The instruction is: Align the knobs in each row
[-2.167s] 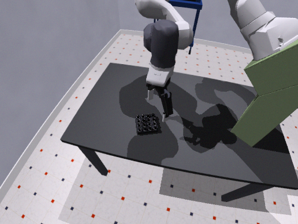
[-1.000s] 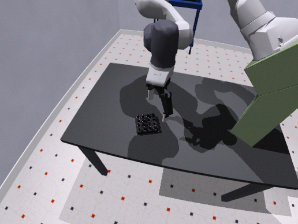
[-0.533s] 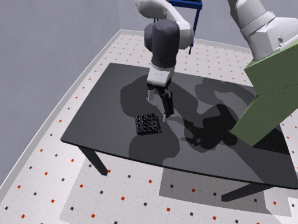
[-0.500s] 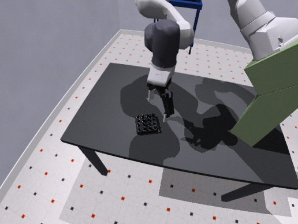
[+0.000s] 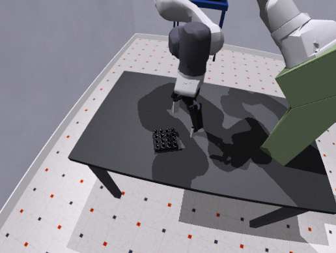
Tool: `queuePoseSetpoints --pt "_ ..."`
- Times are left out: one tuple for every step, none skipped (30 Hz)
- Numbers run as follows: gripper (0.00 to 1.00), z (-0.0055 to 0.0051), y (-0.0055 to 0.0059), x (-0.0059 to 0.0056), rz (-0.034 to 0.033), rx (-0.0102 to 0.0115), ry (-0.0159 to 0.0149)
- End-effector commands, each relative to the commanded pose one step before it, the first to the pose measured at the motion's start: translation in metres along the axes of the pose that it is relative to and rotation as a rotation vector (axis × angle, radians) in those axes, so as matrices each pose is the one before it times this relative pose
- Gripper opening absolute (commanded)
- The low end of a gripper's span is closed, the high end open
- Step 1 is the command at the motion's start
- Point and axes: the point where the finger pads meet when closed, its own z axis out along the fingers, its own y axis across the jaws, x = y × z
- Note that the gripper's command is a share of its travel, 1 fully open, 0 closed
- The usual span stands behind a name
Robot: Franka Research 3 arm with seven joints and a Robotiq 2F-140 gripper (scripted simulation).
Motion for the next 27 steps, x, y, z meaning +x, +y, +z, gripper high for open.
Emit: queuePoseSetpoints --pt "1.00 0.00149 -0.00014 -0.00802 0.01900 -0.00633 0.00029" --pt "1.00 0.00000 -0.00065 -0.00200 0.00000 -0.00001 0.00000" --pt "1.00 0.00000 -0.00063 -0.00193 0.00000 0.00000 0.00000" --pt "1.00 0.00000 -0.00060 -0.00185 0.00000 0.00000 0.00000" --pt "1.00 0.00000 -0.00057 -0.00175 0.00000 0.00000 0.00000" --pt "1.00 0.00000 -0.00053 -0.00163 0.00000 0.00001 0.00000" --pt "1.00 0.00000 -0.00049 -0.00152 0.00000 -0.00001 0.00000" --pt "1.00 0.00000 0.00000 0.00000 0.00000 0.00000 0.00000" --pt "1.00 0.00000 0.00000 0.00000 0.00000 0.00000 0.00000" --pt "1.00 0.00000 -0.00045 -0.00138 0.00000 0.00000 0.00000" --pt "1.00 0.00000 -0.00040 -0.00124 0.00000 0.00000 0.00000" --pt "1.00 0.00000 -0.00036 -0.00110 0.00000 0.00000 0.00000" --pt "1.00 0.00000 -0.00031 -0.00095 0.00000 0.00000 0.00000" --pt "1.00 0.00000 -0.00026 -0.00080 0.00000 0.00000 0.00000" --pt "1.00 0.00000 -0.00021 -0.00065 0.00000 0.00000 0.00000" --pt "1.00 0.00000 -0.00017 -0.00051 0.00000 0.00000 0.00000" --pt "1.00 0.00000 -0.00012 -0.00038 0.00000 0.00000 0.00000" --pt "1.00 0.00000 -0.00009 -0.00026 0.00000 0.00000 0.00000" --pt "1.00 0.00000 -0.00005 -0.00016 0.00000 0.00000 0.00000" --pt "1.00 0.00000 -0.00003 -0.00009 0.00000 0.00000 0.00000" --pt "1.00 0.00000 -0.00001 -0.00003 0.00000 0.00000 0.00000" --pt "1.00 0.00000 0.00000 0.00000 0.00000 0.00000 0.00000" --pt "1.00 0.00000 0.00000 0.00000 0.00000 0.00000 0.00000" --pt "1.00 0.00000 0.00000 0.00000 0.00000 0.00000 0.00000" --pt "1.00 0.00000 0.00000 0.00000 0.00000 0.00000 0.00000" --pt "1.00 0.00000 0.00000 0.00000 0.00000 0.00000 0.00000" --pt "1.00 0.00000 0.00000 0.00000 0.00000 0.00000 0.00000"
